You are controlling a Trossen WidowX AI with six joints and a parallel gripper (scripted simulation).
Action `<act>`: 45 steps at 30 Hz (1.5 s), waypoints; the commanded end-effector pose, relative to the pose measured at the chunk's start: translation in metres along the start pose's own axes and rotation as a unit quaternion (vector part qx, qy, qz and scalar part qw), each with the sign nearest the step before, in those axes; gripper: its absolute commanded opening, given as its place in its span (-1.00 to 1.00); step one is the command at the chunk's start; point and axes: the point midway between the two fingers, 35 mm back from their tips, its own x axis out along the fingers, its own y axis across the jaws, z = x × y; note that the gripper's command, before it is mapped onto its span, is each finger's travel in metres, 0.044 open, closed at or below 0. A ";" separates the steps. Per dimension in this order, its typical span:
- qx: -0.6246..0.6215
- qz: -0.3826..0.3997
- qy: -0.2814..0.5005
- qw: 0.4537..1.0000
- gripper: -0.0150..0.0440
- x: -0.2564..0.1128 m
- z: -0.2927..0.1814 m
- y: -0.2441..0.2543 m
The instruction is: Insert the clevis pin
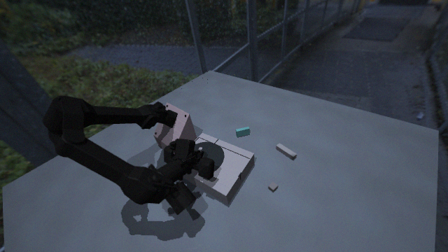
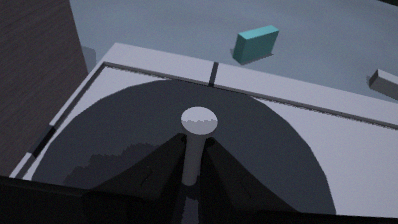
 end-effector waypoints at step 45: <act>-0.006 0.000 0.005 1.000 0.58 -0.040 0.012 -0.002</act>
